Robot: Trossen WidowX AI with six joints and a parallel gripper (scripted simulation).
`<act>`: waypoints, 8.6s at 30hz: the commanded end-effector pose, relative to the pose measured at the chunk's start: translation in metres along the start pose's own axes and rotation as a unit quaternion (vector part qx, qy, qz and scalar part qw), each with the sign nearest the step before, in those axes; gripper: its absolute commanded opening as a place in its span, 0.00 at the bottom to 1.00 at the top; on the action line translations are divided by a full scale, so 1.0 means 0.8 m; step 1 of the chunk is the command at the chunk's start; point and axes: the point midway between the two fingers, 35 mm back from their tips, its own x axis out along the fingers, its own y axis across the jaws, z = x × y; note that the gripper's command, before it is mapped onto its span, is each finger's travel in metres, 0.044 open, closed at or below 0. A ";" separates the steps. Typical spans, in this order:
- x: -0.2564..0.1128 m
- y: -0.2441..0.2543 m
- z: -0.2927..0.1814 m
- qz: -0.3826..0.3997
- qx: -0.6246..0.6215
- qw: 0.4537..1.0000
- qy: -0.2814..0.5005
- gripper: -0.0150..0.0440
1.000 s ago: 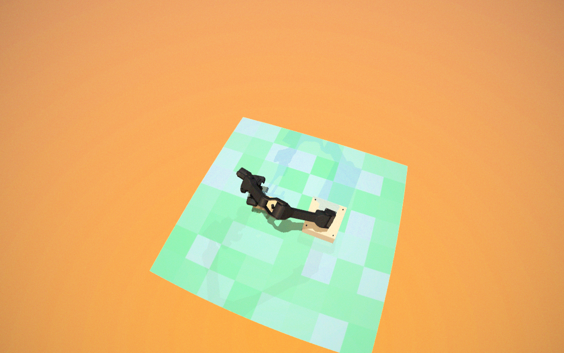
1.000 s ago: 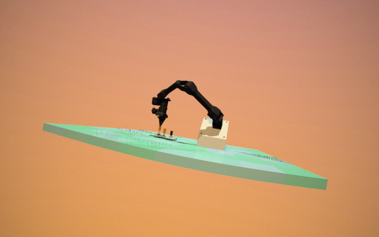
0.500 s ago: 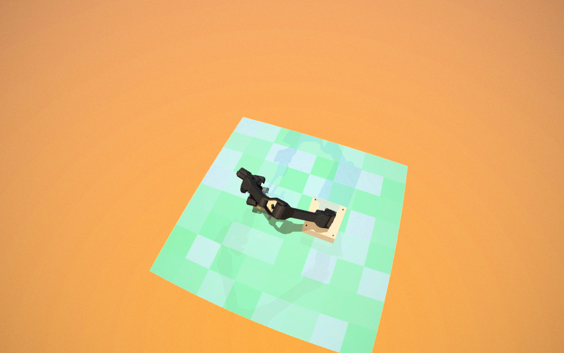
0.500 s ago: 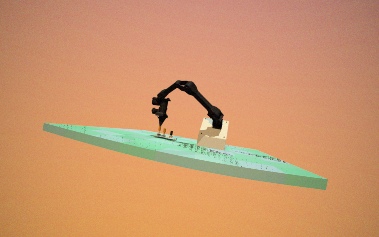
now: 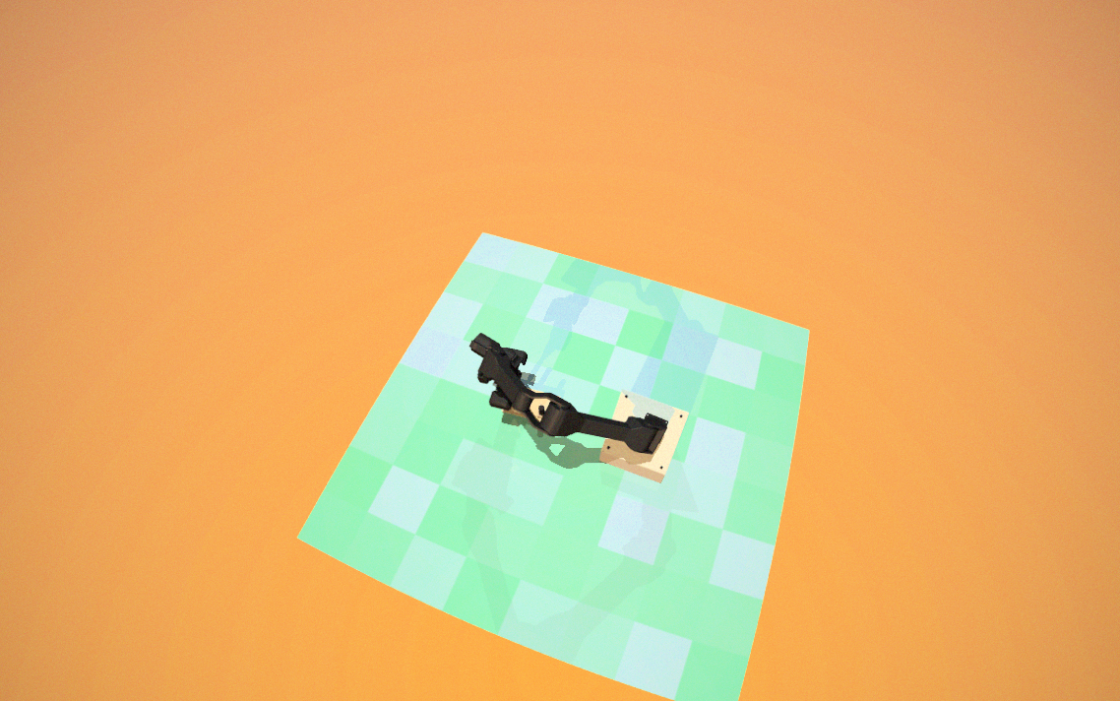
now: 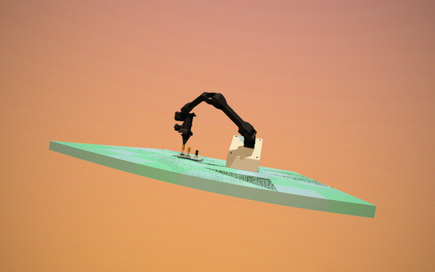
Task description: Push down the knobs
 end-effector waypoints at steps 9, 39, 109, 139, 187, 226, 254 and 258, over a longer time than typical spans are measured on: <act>0.016 0.002 0.001 0.001 -0.004 1.000 0.003 0.25; 0.035 0.002 0.001 0.001 -0.004 1.000 0.003 0.25; 0.069 0.002 0.000 0.002 -0.004 1.000 0.002 0.25; 0.071 0.002 0.000 0.002 -0.004 1.000 0.002 0.25; 0.073 0.003 0.000 0.002 -0.004 1.000 0.002 0.25; 0.018 0.002 0.001 0.001 -0.004 1.000 0.003 0.25; -0.022 -0.001 -0.178 -0.002 -0.001 1.000 0.006 1.00; -0.021 0.008 -0.234 0.000 -0.001 1.000 0.006 1.00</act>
